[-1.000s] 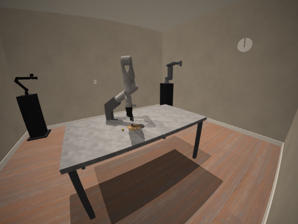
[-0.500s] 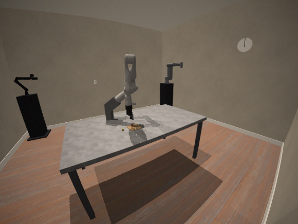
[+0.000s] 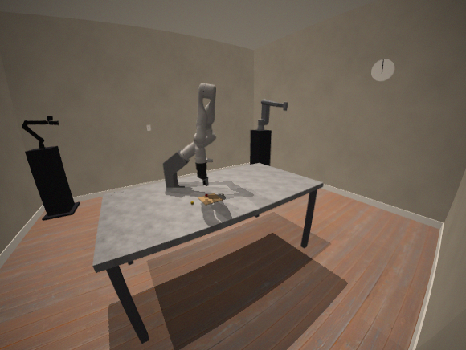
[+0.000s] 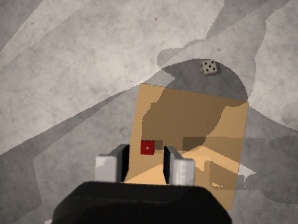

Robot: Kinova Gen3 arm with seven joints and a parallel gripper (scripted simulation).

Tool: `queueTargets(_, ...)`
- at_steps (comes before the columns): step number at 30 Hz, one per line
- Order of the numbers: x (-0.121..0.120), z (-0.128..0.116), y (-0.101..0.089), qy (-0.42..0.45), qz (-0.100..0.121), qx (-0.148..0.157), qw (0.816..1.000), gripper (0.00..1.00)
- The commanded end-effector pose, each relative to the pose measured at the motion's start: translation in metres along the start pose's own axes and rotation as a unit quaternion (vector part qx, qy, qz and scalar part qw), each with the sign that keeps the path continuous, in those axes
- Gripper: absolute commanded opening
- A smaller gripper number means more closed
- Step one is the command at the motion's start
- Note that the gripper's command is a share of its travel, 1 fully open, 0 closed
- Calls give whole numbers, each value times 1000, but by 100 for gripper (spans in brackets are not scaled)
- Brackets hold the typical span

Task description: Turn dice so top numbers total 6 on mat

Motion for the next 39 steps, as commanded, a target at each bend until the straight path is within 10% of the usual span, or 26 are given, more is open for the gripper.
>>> queueTargets(1, 0, -1, -1, -1, 0, -2, 1000, 64)
queueTargets(4, 0, -1, -1, -1, 0, -2, 1000, 64)
queueTargets(5, 0, -1, -1, -1, 0, -2, 1000, 100)
queueTargets(39, 1, -1, -1, 8, 0, -2, 1000, 100)
Point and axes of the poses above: the point where the finger pads meet when closed, its own y axis out along the fingers, its own x axis across the jaws, z = x × y, the point moved 8 cm from there along -y, back along the fingers, and after that the axes turned 4 degrees about -y, right-handed, at the moved point
